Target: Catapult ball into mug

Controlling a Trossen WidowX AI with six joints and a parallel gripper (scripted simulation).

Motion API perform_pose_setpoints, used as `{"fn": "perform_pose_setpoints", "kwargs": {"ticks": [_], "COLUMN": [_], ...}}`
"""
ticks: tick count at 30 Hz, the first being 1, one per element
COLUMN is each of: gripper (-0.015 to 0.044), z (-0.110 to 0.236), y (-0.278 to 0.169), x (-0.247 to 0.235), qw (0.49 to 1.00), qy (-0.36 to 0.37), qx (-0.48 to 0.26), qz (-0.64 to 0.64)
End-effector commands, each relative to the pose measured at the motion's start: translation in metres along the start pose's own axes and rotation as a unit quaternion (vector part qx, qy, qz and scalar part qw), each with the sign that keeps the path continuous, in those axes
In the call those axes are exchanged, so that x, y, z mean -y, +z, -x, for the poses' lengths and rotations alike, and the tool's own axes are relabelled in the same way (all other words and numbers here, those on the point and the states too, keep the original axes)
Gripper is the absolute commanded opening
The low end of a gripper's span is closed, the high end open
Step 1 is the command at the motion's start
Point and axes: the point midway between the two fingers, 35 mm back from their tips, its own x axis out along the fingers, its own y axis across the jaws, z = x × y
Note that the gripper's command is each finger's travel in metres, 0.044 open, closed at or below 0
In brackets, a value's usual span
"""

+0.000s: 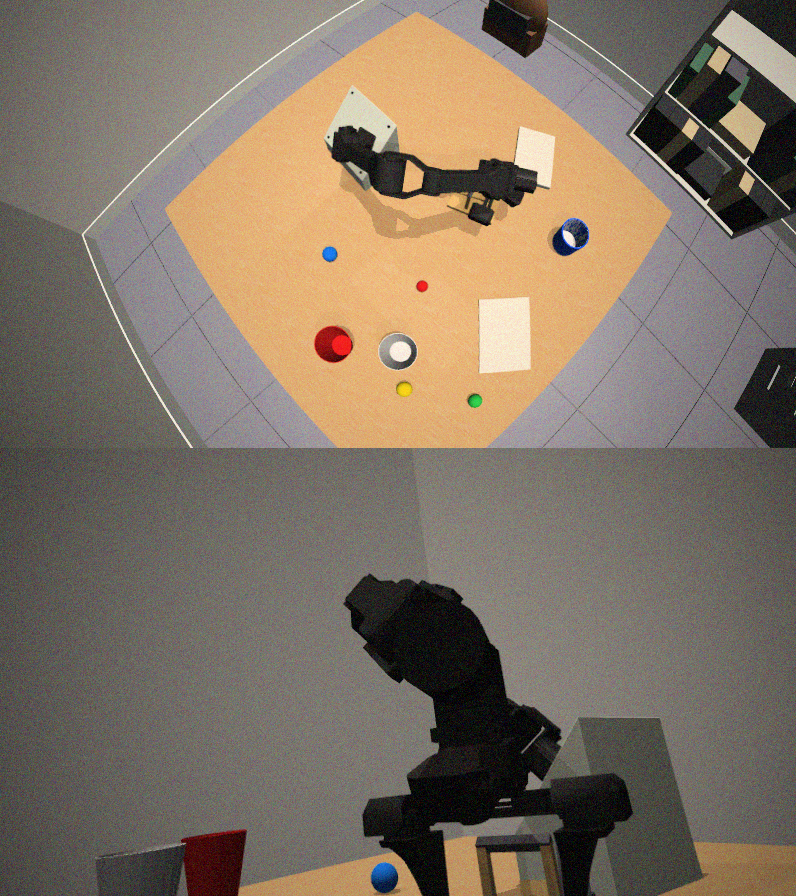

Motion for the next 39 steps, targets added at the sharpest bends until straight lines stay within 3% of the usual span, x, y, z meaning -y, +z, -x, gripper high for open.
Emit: {"fn": "perform_pose_setpoints", "kwargs": {"ticks": [1, 11, 23, 29, 32, 39], "gripper": [0.0440, 0.0440, 0.0125, 0.0065, 0.0000, 0.0000], "z": [-0.010, -0.019, -0.016, -0.013, 0.023, 0.033], "y": [-0.003, -0.004, -0.002, -0.002, -0.001, -0.001], "x": [0.000, 0.000, 0.000, 0.000, -0.001, -0.001], "qw": [1.000, 1.000, 1.000, 1.000, 1.000, 1.000], "qy": [-0.003, -0.004, -0.001, -0.001, 0.000, -0.001], "qx": [-0.005, -0.005, -0.002, -0.002, -0.002, -0.003], "qz": [0.004, 0.004, 0.000, 0.001, 0.001, 0.002]}}
